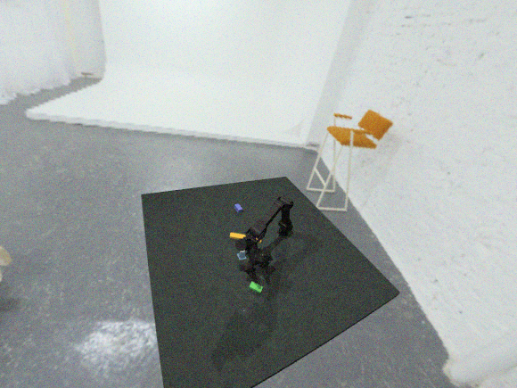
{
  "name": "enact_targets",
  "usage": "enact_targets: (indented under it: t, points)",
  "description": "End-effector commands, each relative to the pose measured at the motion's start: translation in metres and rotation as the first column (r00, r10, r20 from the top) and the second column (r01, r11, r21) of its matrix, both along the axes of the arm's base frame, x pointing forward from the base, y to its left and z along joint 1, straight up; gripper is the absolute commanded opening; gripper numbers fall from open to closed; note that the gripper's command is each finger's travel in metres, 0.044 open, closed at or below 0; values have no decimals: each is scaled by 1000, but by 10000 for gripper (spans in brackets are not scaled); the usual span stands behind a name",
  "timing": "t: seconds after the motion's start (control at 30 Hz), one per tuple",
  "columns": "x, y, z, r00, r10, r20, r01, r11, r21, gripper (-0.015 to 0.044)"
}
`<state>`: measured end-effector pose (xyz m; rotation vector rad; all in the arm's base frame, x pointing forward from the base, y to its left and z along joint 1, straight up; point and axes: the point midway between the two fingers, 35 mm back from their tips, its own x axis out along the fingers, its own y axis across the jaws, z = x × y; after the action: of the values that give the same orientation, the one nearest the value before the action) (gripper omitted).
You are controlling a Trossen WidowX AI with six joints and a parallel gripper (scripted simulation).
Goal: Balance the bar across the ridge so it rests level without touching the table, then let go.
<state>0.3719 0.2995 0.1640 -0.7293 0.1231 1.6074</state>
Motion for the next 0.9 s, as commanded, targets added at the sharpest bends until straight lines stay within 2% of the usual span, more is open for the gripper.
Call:
enact_targets:
  t: [0.0,0.2,0.4,0.63,0.87]
  points:
    - [7,-22,-5,988,-126,-93,120,991,-61,315]
    - [17,-62,-14,903,-358,-237,321,929,-183,315]
    - [22,-104,-23,743,-577,-337,489,813,-315,315]
    - [20,-154,-32,480,-784,-394,627,621,-471,315]
    - [10,-203,-39,165,-909,-384,689,385,-614,315]
